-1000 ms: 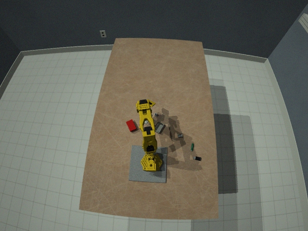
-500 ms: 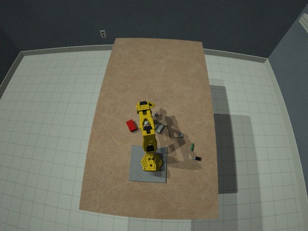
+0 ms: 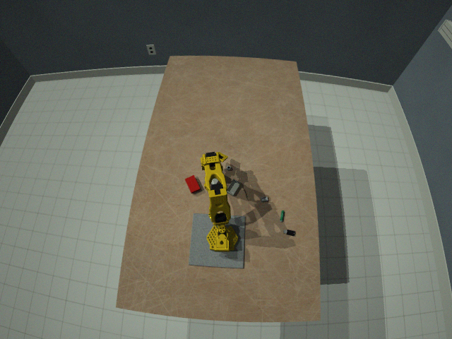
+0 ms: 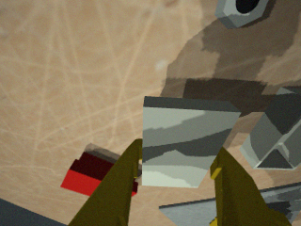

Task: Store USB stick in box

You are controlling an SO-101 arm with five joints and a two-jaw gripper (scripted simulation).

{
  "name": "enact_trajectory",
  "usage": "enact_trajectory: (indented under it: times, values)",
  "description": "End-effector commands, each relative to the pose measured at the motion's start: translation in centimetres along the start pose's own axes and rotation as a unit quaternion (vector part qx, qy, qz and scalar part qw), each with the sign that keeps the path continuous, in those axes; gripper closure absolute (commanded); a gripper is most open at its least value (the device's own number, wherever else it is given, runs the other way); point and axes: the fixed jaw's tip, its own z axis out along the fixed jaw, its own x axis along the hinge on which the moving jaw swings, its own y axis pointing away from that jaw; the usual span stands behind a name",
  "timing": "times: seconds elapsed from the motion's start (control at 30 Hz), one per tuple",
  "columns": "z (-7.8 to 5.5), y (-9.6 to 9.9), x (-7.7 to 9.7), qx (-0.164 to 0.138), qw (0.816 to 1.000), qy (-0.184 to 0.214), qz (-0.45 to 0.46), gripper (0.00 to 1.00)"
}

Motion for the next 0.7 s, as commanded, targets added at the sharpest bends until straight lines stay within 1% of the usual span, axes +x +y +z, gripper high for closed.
enact_trajectory:
  times: [0.0,0.37,0.67]
  values:
    - [0.98,-0.1,0.31,0.005,1.0,0.007,0.002,0.78]
    - [1.7,-0.19,0.41,0.005,1.0,0.007,0.002,0.78]
    - [1.81,-0.21,0.42,0.005,1.0,0.007,0.002,0.78]
